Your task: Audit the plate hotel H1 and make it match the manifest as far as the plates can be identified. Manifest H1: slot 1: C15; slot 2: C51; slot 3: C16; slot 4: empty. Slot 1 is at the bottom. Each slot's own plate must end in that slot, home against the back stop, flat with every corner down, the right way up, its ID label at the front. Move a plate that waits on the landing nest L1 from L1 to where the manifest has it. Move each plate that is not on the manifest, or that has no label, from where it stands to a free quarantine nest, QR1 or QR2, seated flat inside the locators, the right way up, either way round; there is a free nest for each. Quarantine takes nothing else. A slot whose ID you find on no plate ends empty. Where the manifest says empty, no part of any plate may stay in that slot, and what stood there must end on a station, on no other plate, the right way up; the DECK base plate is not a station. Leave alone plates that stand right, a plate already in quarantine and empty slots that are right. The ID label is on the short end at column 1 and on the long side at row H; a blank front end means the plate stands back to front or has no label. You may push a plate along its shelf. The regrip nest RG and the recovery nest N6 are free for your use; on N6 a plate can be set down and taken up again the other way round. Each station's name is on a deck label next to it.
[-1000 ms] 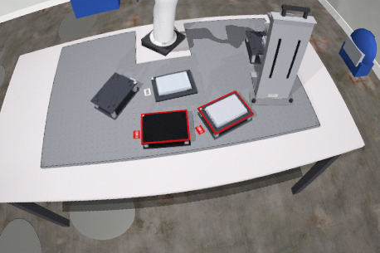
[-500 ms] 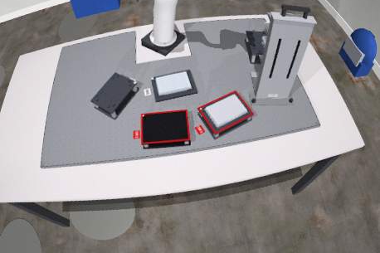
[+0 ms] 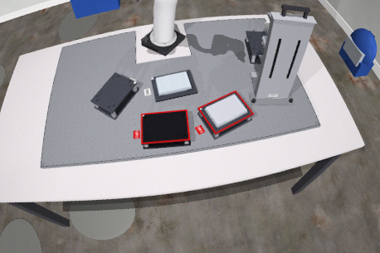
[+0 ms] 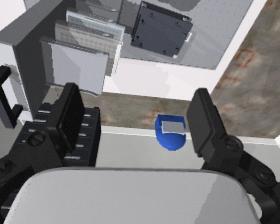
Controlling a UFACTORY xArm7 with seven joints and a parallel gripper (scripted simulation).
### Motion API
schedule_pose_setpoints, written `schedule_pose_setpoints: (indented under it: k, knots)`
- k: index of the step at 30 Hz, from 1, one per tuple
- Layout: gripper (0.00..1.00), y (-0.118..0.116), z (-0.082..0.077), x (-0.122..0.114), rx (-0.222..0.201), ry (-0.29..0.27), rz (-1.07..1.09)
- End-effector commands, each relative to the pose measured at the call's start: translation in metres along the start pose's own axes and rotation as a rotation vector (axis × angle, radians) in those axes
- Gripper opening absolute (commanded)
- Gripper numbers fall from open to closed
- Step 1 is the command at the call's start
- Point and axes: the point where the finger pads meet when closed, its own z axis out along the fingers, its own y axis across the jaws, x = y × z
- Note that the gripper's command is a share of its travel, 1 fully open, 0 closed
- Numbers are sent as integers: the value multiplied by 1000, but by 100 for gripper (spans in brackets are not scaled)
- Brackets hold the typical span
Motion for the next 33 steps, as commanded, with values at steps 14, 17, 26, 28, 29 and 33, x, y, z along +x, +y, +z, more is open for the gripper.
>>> schedule_pose_setpoints:
  k: [14, 17, 26, 28, 29, 33]
  knots:
    - [100, -30, -1, 70, 2, -5, 2]
    - [100, -36, -1, 84, 2, -4, 2]
    - [100, -44, -1, 128, 2, -4, 2]
    - [100, -45, -1, 133, 2, -4, 2]
    - [100, -45, -1, 133, 2, -4, 2]
    - [100, -48, -1, 152, 2, -4, 2]
